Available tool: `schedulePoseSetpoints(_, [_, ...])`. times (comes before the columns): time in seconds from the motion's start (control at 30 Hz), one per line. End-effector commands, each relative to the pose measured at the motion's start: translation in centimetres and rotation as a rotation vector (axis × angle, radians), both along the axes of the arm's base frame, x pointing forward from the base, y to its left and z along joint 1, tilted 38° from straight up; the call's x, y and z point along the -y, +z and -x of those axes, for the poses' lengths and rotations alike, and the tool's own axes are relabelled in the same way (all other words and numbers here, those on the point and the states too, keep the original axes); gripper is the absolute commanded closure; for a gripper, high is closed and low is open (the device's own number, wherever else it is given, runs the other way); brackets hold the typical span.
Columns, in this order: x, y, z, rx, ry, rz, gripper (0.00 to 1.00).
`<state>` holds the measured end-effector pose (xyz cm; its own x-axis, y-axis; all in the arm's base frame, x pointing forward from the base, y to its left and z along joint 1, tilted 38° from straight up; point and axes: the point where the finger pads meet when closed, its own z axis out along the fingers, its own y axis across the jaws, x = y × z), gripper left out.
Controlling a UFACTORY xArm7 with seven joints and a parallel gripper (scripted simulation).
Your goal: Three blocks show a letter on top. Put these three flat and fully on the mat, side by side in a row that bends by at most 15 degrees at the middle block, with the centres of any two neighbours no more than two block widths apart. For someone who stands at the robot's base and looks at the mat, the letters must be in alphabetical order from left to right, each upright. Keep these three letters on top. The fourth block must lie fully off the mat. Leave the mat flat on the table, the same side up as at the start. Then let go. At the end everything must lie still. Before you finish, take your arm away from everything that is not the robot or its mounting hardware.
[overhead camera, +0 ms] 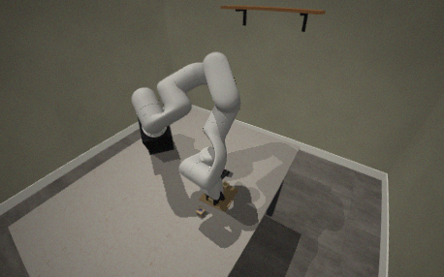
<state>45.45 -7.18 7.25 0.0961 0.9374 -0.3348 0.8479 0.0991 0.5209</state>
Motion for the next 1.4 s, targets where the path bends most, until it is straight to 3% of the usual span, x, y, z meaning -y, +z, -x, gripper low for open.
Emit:
schedulePoseSetpoints(0.0, [0.0, 0.1, 0.0, 0.002, 0.0, 0.0, 0.57])
schedulePoseSetpoints(0.1, [0.0, 0.1, 0.0, 0.002, 0.0, 0.0, 0.53])
schedulePoseSetpoints(0.57, [-0.1, 0.3, 0.1, 0.002, 0.0, 0.0, 0.53])
schedulePoseSetpoints(0.8, [-0.7, 1.7, 1.0, 0.002, 0.0, 0.0, 0.53])
schedulePoseSetpoints(1.17, [-2.5, 6.0, 3.9, 0.002, 0.0, 0.0, 0.53])
schedulePoseSetpoints(1.37, [-2.9, 6.8, 4.5, 0.002, 0.0, 0.0, 0.53])
